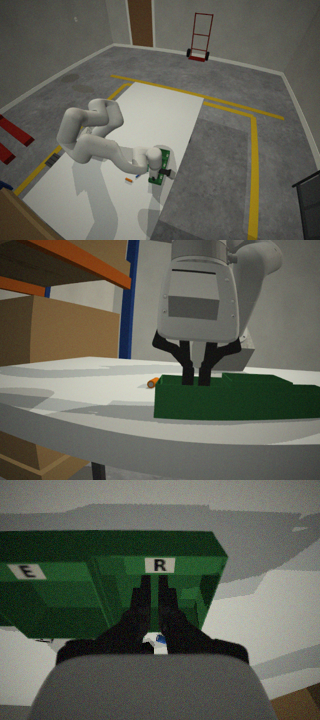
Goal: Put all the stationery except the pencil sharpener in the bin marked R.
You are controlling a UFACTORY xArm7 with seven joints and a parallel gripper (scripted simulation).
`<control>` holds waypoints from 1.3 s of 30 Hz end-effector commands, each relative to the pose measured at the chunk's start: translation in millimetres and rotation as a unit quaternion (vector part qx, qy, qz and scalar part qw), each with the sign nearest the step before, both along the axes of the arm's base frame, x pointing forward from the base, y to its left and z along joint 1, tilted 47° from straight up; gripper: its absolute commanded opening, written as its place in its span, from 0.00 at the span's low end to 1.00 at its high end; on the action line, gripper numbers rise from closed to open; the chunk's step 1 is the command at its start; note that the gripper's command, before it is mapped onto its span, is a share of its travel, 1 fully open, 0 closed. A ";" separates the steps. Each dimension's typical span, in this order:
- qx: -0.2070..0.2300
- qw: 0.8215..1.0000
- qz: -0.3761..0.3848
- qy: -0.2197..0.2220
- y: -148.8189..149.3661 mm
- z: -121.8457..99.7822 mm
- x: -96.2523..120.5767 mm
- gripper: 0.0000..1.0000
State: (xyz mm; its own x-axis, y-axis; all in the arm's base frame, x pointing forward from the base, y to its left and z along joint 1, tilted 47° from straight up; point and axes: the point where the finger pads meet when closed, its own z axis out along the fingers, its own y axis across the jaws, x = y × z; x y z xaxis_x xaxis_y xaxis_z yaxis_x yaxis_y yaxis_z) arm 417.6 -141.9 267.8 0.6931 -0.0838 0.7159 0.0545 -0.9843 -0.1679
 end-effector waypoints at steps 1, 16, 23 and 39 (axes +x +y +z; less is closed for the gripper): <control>-0.001 1.000 -0.001 -0.001 -0.8 1.2 0.0 0.07; -0.001 1.000 -0.001 -0.001 -0.8 1.2 0.0 0.07; -0.001 1.000 -0.001 -0.001 -0.8 1.2 0.0 0.07; -0.001 1.000 -0.001 -0.001 -3.4 12.9 -12.4 0.07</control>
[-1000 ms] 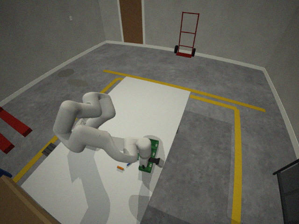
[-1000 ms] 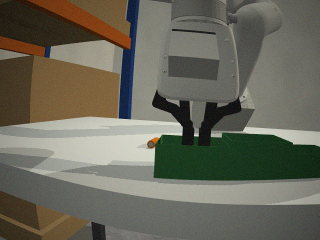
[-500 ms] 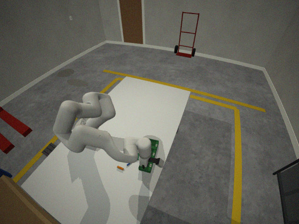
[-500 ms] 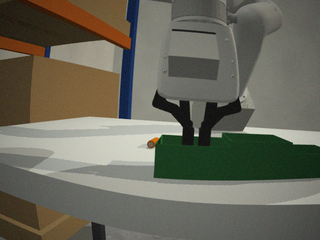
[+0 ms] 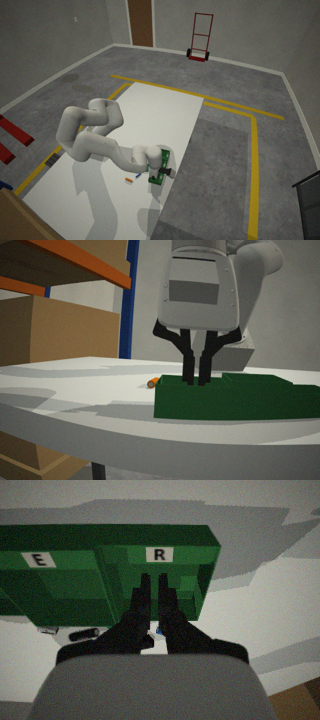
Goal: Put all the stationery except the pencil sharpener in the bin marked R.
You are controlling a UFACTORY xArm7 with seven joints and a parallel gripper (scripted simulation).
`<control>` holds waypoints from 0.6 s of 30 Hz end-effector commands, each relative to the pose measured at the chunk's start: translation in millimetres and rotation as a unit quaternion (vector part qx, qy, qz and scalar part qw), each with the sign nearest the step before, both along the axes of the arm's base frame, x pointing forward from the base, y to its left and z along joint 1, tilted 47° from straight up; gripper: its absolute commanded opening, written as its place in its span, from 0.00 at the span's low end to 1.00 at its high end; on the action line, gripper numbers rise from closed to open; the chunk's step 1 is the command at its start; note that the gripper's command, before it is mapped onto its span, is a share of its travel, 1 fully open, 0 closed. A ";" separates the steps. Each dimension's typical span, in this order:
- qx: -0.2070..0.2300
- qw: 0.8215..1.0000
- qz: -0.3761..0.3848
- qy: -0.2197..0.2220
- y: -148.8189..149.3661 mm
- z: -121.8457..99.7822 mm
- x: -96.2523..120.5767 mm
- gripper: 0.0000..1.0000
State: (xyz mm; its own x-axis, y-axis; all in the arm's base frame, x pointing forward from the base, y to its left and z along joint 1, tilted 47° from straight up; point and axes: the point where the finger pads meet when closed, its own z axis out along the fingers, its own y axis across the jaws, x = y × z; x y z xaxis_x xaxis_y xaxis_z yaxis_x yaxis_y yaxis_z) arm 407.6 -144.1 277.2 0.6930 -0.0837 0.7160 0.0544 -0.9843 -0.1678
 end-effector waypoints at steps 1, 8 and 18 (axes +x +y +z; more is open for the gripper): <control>0.000 1.000 -0.001 -0.001 -1.5 4.4 -3.4 0.07; 0.000 1.000 -0.001 -0.001 -2.5 8.9 -8.2 0.07; 0.000 1.000 -0.001 -0.001 -7.8 32.0 -32.7 0.07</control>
State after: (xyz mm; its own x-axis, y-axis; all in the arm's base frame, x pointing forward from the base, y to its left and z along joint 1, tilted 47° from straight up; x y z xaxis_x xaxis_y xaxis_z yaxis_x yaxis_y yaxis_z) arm 382.9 -149.5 301.0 0.6924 -0.0837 0.7167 0.0542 -0.9844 -0.1673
